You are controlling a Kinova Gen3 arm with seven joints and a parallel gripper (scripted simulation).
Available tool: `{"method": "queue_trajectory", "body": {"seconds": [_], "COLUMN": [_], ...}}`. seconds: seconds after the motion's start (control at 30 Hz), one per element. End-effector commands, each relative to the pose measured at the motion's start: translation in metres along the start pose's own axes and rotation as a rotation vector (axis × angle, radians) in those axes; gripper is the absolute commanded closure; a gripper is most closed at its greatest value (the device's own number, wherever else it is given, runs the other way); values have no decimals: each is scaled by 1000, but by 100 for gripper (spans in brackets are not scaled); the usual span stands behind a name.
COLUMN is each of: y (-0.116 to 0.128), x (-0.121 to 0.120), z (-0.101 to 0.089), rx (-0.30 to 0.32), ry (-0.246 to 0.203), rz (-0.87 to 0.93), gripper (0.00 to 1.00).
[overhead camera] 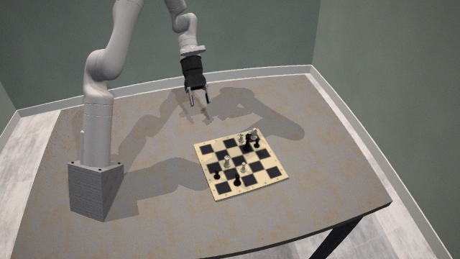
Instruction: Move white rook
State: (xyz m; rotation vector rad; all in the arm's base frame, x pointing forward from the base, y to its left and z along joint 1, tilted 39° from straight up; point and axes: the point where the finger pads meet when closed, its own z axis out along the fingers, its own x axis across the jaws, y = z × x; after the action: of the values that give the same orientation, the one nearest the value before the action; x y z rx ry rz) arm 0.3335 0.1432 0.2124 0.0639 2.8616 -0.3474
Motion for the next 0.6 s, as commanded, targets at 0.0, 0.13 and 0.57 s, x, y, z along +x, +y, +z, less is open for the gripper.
{"method": "queue_trajectory", "body": {"seconds": [0.0, 0.13, 0.57], "y": [-15, -25, -62], "x": [4, 5, 7], "z": [-12, -21, -56], "rx": [-1, -1, -5], "ry": [5, 6, 4], "rz": [5, 5, 6], "gripper": [0, 0, 0]}}
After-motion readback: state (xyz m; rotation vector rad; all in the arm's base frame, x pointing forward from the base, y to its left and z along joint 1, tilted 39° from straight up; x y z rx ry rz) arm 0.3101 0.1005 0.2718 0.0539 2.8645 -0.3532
